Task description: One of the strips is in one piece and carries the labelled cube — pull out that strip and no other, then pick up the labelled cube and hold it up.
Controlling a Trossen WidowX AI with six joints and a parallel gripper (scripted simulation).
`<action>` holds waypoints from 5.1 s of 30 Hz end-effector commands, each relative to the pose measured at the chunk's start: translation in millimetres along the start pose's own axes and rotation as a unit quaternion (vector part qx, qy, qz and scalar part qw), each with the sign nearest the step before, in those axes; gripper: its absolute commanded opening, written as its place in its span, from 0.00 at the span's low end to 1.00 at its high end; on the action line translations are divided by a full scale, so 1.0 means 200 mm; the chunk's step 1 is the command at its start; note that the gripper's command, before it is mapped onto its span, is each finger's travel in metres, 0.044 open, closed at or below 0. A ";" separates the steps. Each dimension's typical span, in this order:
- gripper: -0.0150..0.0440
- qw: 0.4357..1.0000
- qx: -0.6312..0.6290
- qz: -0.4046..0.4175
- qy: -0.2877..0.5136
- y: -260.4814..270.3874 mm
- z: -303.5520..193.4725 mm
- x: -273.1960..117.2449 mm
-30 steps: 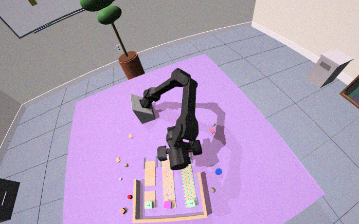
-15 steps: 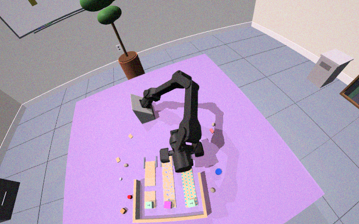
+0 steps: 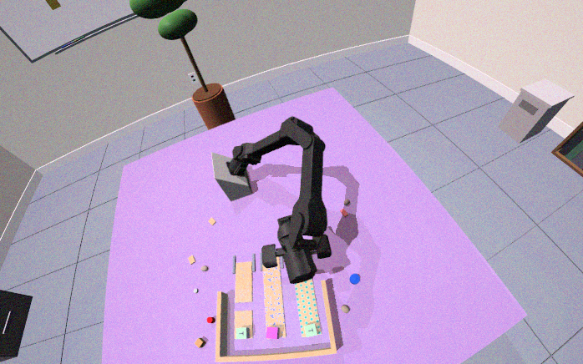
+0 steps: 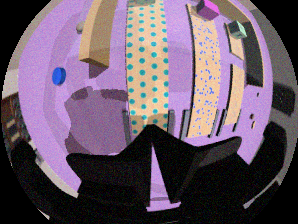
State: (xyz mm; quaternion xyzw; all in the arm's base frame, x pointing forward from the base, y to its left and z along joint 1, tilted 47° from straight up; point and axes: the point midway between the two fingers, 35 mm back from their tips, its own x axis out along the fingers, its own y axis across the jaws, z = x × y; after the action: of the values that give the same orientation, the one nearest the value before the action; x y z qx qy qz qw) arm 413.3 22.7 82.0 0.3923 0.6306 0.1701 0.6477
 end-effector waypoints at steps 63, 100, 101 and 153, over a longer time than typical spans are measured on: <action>0.25 1.000 0.006 0.000 0.003 0.00 -0.01 0.17; 0.25 1.000 0.007 0.000 0.004 0.01 -0.14 0.18; 0.25 1.000 0.007 0.000 0.004 0.01 -0.15 0.18; 0.25 1.000 0.008 0.000 0.005 0.02 -0.53 0.19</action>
State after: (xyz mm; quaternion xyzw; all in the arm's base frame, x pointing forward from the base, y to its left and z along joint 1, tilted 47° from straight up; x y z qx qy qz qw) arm 329.1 77.2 73.4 0.3981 0.6256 0.1668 0.6498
